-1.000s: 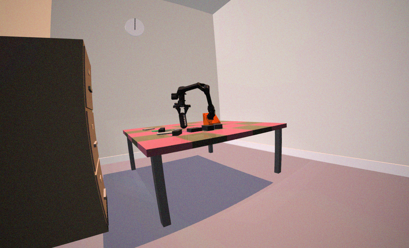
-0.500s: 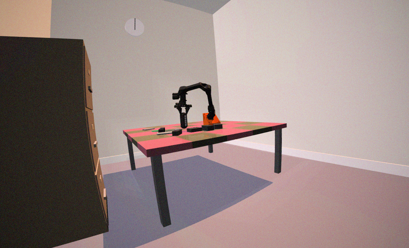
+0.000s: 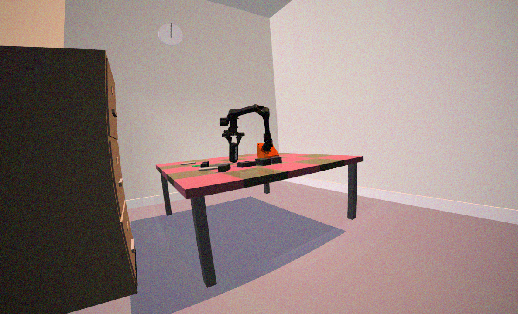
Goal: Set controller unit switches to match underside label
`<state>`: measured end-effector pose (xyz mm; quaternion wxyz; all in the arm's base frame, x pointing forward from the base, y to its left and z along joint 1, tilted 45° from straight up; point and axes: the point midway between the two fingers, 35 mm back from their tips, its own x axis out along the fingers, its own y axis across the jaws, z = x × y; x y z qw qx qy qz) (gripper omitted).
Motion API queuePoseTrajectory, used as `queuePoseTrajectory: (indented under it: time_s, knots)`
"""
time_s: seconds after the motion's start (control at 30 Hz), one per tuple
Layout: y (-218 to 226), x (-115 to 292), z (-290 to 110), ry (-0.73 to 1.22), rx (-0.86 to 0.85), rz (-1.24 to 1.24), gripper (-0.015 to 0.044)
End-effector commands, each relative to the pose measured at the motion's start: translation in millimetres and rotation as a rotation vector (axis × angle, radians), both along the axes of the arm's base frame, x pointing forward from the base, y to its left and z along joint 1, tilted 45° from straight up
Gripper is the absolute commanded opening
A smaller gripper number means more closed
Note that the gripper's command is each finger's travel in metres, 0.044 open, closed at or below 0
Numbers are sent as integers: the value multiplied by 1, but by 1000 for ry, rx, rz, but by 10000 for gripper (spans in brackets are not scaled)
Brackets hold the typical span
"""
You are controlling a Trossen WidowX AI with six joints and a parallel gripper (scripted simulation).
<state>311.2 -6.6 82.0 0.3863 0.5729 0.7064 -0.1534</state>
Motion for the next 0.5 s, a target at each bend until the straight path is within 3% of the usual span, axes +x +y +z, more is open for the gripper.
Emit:
queuePoseTrajectory:
  time_s: [0.0,0.47]
  knots:
    - [9,-4,0,16,15,7,338]
    - [18,-8,6,16,15,7,338]
